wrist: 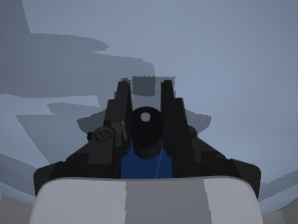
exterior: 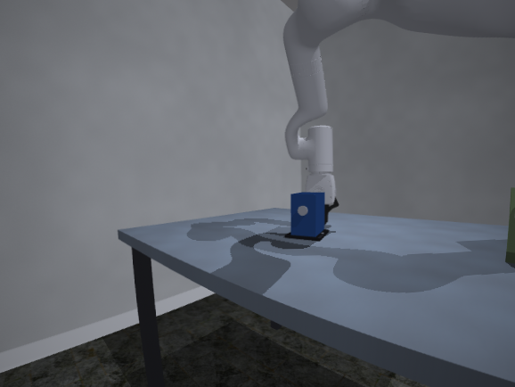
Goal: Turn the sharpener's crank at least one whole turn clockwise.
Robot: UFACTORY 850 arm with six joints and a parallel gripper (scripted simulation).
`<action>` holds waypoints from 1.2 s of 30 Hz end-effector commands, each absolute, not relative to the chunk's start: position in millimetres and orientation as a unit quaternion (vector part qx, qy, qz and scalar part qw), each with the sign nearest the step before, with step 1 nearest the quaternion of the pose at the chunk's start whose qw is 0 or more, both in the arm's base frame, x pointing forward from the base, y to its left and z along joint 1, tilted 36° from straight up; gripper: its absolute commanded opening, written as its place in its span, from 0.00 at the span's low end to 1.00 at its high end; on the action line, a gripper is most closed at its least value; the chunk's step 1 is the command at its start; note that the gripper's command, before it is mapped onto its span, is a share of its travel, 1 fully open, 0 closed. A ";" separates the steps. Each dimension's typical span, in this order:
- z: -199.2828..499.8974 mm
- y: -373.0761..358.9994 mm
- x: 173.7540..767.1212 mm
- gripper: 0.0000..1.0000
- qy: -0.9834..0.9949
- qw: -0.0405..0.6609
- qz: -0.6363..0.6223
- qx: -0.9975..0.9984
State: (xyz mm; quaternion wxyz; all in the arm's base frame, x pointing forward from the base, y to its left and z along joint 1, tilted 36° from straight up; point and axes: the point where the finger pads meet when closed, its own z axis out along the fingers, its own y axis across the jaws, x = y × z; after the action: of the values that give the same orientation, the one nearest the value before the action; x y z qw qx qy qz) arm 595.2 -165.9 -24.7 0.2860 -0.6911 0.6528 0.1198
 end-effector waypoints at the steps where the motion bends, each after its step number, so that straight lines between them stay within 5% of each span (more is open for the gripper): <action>1: -23.9 -166.7 595.8 0.00 0.653 0.286 0.119 -0.691; 36: -10.8 -180.4 559.4 0.00 0.653 0.286 0.119 -0.691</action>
State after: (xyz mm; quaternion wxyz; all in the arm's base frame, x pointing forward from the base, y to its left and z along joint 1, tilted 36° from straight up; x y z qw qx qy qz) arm 567.1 -174.1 -18.1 0.2859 -0.6911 0.6528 0.1202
